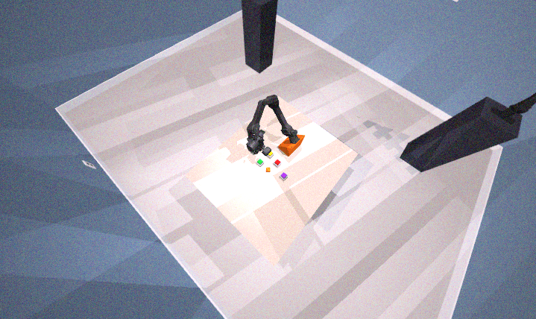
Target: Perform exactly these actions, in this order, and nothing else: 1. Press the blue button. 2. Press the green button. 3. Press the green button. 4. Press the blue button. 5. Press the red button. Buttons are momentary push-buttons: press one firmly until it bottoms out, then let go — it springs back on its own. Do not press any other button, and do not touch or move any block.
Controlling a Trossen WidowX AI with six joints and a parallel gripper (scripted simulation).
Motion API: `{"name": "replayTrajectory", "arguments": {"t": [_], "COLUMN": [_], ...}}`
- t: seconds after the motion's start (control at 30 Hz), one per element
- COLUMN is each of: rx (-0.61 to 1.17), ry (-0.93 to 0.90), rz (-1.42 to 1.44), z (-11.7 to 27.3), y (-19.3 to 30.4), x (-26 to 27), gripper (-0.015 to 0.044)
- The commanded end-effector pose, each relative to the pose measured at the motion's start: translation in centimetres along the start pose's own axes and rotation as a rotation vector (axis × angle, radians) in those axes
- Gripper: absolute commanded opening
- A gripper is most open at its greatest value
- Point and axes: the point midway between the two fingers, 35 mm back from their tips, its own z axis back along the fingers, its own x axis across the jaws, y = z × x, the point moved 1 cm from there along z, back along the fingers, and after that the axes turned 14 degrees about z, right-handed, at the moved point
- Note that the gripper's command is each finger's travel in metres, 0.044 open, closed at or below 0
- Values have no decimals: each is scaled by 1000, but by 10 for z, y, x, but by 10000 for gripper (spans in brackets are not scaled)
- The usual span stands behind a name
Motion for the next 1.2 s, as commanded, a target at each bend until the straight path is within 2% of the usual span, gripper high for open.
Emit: {"name": "replayTrajectory", "arguments": {"t": [0.0,0.23,0.4,1.17], "rx": [-4,-4,-4,-3], "ry": [0,1,3,4], "rz": [-2,-2,-2,-2], "z": [0,-3,-59,-91], "y": [-37,-44,-44,-44], "x": [30,37,36,36], "gripper": [20,20,20,20]}}
